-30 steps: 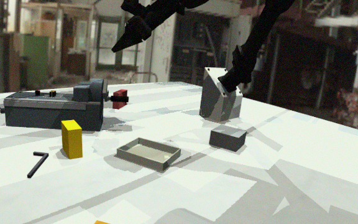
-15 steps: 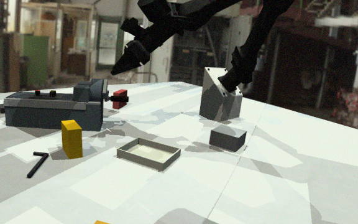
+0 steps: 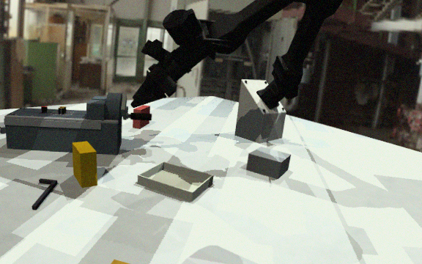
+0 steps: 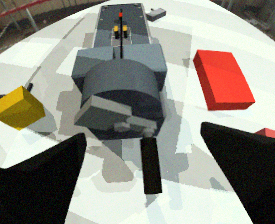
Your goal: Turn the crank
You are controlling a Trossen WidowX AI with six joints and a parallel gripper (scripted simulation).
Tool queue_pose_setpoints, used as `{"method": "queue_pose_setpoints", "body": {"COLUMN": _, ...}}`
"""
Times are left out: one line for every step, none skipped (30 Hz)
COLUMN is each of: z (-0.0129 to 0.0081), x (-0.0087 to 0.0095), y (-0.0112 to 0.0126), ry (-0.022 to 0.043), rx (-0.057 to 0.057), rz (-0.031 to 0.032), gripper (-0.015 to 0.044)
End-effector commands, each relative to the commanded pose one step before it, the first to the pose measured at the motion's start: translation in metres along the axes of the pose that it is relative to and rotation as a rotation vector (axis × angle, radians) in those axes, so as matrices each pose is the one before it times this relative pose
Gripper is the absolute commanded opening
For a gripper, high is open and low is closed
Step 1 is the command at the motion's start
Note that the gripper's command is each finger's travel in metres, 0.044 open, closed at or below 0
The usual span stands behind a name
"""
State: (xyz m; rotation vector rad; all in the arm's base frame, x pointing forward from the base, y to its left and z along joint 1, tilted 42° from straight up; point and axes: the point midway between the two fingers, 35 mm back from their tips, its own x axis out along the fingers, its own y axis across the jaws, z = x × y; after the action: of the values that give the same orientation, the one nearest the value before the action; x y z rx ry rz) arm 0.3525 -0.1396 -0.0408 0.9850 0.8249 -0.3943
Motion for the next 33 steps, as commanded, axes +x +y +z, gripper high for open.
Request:
{"method": "queue_pose_setpoints", "body": {"z": -0.00922, "x": 0.00582, "y": -0.00434, "ry": 0.00976, "rx": 0.0105, "rz": -0.01249, "gripper": 0.044}}
{"method": "queue_pose_setpoints", "body": {"z": -0.00112, "x": 0.00125, "y": 0.00003, "ry": 0.00007, "rx": 0.0, "rz": -0.00003, "gripper": 0.044}}
{"method": "queue_pose_setpoints", "body": {"z": -0.00113, "x": 0.00124, "y": 0.00002, "ry": 0.00007, "rx": 0.0, "rz": -0.00002, "gripper": 0.044}}
{"method": "queue_pose_setpoints", "body": {"z": -0.00114, "x": 0.00123, "y": 0.00002, "ry": 0.00007, "rx": 0.0, "rz": -0.00001, "gripper": 0.044}}
{"method": "queue_pose_setpoints", "body": {"z": -0.00114, "x": 0.00122, "y": 0.00002, "ry": 0.00006, "rx": 0.0, "rz": -0.00001, "gripper": 0.044}}
{"method": "queue_pose_setpoints", "body": {"z": -0.00115, "x": 0.00121, "y": 0.00002, "ry": 0.00006, "rx": 0.0, "rz": 0.0, "gripper": 0.044}}
{"method": "queue_pose_setpoints", "body": {"z": -0.00116, "x": 0.0012, "y": 0.00002, "ry": 0.00006, "rx": 0.0, "rz": 0.00001, "gripper": 0.044}}
{"method": "queue_pose_setpoints", "body": {"z": -0.00116, "x": 0.00119, "y": 0.00001, "ry": 0.00005, "rx": 0.0, "rz": 0.00001, "gripper": 0.044}}
{"method": "queue_pose_setpoints", "body": {"z": -0.00117, "x": 0.00119, "y": 0.00001, "ry": 0.00005, "rx": 0.0, "rz": 0.00002, "gripper": 0.044}}
{"method": "queue_pose_setpoints", "body": {"z": -0.00117, "x": 0.00118, "y": 0.00001, "ry": 0.00005, "rx": 0.0, "rz": 0.00002, "gripper": 0.044}}
{"method": "queue_pose_setpoints", "body": {"z": -0.00118, "x": 0.00117, "y": 0.00001, "ry": 0.00004, "rx": 0.0, "rz": 0.00003, "gripper": 0.044}}
{"method": "queue_pose_setpoints", "body": {"z": -0.00119, "x": 0.00116, "y": 0.00001, "ry": 0.00004, "rx": 0.0, "rz": 0.00004, "gripper": 0.044}}
{"method": "queue_pose_setpoints", "body": {"z": -0.00119, "x": 0.00115, "y": 0.0, "ry": 0.00004, "rx": 0.0, "rz": 0.00004, "gripper": 0.044}}
{"method": "queue_pose_setpoints", "body": {"z": -0.0012, "x": 0.00114, "y": 0.0, "ry": 0.00004, "rx": 0.0, "rz": 0.00005, "gripper": 0.044}}
{"method": "queue_pose_setpoints", "body": {"z": -0.00121, "x": 0.00113, "y": 0.0, "ry": 0.00003, "rx": 0.0001, "rz": 0.00006, "gripper": 0.044}}
{"method": "queue_pose_setpoints", "body": {"z": -0.00121, "x": 0.00112, "y": 0.0, "ry": 0.00003, "rx": 0.0001, "rz": 0.00006, "gripper": 0.044}}
{"method": "queue_pose_setpoints", "body": {"z": -0.00122, "x": 0.00111, "y": -0.00001, "ry": 0.00003, "rx": 0.0001, "rz": 0.00007, "gripper": 0.044}}
{"method": "queue_pose_setpoints", "body": {"z": -0.00122, "x": 0.0011, "y": -0.00001, "ry": 0.00002, "rx": 0.0001, "rz": 0.00008, "gripper": 0.044}}
{"method": "queue_pose_setpoints", "body": {"z": -0.00123, "x": 0.00109, "y": -0.00001, "ry": 0.00002, "rx": 0.0001, "rz": 0.00008, "gripper": 0.044}}
{"method": "queue_pose_setpoints", "body": {"z": -0.00123, "x": 0.00108, "y": -0.00001, "ry": 0.00002, "rx": 0.0001, "rz": 0.00009, "gripper": 0.044}}
{"method": "queue_pose_setpoints", "body": {"z": -0.00124, "x": 0.00107, "y": -0.00002, "ry": 0.00002, "rx": 0.0001, "rz": 0.0001, "gripper": 0.044}}
{"method": "queue_pose_setpoints", "body": {"z": -0.00124, "x": 0.00106, "y": -0.00002, "ry": 0.00001, "rx": 0.0001, "rz": 0.0001, "gripper": 0.044}}
{"method": "queue_pose_setpoints", "body": {"z": -0.00125, "x": 0.00105, "y": -0.00002, "ry": 0.00001, "rx": 0.0001, "rz": 0.00011, "gripper": 0.044}}
{"method": "queue_pose_setpoints", "body": {"z": -0.00126, "x": 0.00104, "y": -0.00003, "ry": 0.00001, "rx": 0.0001, "rz": 0.00012, "gripper": 0.044}}
{"method": "queue_pose_setpoints", "body": {"z": -0.00126, "x": 0.00103, "y": -0.00003, "ry": 0.00001, "rx": 0.0001, "rz": 0.00012, "gripper": 0.044}}
{"method": "queue_pose_setpoints", "body": {"z": -0.00127, "x": 0.00102, "y": -0.00003, "ry": 0.0, "rx": 0.0001, "rz": 0.00013, "gripper": 0.044}}
{"method": "queue_pose_setpoints", "body": {"z": -0.00127, "x": 0.00101, "y": -0.00003, "ry": 0.0, "rx": 0.0001, "rz": 0.00014, "gripper": 0.044}}
{"method": "queue_pose_setpoints", "body": {"z": -0.00127, "x": 0.001, "y": -0.00004, "ry": 0.0, "rx": 0.0001, "rz": 0.00014, "gripper": 0.044}}
{"method": "queue_pose_setpoints", "body": {"z": -0.00103, "x": 0.00079, "y": -0.00003, "ry": 0.0, "rx": 0.0001, "rz": 0.00012, "gripper": 0.044}}
{"method": "queue_pose_setpoints", "body": {"z": -0.00062, "x": 0.00047, "y": -0.00002, "ry": 0.0, "rx": 0.0, "rz": 0.00007, "gripper": 0.044}}
{"method": "queue_pose_setpoints", "body": {"z": -0.00021, "x": 0.00016, "y": -0.00001, "ry": 0.0, "rx": 0.0, "rz": 0.00002, "gripper": 0.044}}
{"method": "queue_pose_setpoints", "body": {"z": 0.0, "x": 0.0, "y": 0.0, "ry": 0.0, "rx": 0.0, "rz": 0.0, "gripper": 0.0414}}
{"method": "queue_pose_setpoints", "body": {"z": 0.0, "x": 0.0, "y": 0.0, "ry": 0.0, "rx": 0.0, "rz": 0.0, "gripper": 0.0387}}
